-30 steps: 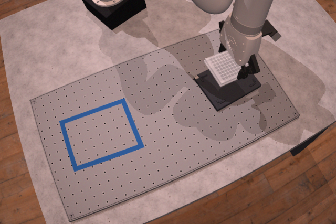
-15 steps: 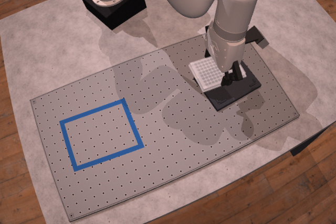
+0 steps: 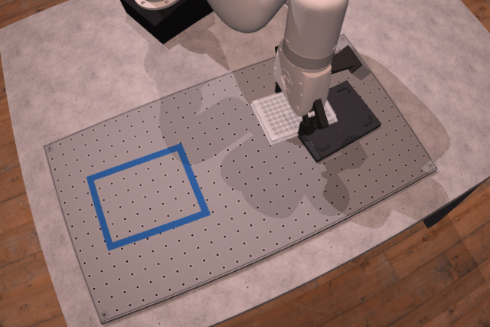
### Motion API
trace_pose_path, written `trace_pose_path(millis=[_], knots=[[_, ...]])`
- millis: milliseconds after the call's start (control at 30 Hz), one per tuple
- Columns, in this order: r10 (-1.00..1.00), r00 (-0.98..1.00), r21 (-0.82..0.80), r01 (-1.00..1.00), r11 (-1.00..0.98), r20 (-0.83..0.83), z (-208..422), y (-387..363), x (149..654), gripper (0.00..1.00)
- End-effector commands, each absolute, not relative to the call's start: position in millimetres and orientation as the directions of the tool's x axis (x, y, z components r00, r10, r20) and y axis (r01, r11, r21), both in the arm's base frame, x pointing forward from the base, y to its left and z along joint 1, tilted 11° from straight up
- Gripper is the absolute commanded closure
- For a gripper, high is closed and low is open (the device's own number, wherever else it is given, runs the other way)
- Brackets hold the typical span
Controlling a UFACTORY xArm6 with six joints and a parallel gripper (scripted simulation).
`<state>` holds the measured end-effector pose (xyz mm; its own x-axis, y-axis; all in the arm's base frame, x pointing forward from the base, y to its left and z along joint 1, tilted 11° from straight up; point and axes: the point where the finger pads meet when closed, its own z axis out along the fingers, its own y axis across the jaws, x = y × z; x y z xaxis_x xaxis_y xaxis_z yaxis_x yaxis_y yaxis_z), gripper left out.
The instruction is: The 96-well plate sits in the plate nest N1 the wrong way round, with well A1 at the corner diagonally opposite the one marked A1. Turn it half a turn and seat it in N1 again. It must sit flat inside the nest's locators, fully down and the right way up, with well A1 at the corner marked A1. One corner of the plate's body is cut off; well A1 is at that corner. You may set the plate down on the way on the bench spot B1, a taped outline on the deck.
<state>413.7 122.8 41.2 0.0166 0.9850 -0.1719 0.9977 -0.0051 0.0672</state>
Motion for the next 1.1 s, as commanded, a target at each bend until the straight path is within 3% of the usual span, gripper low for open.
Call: trace_pose_path(millis=[0, 1067], knots=[[0.985, 0.015, 0.071, 0.997, -0.003, -0.170, 43.8, 116.0, 415.3, 1.00], [0.985, 0.016, 0.071, 0.997, -0.003, -0.170, 57.1, 23.3, 417.5, 1.00]])
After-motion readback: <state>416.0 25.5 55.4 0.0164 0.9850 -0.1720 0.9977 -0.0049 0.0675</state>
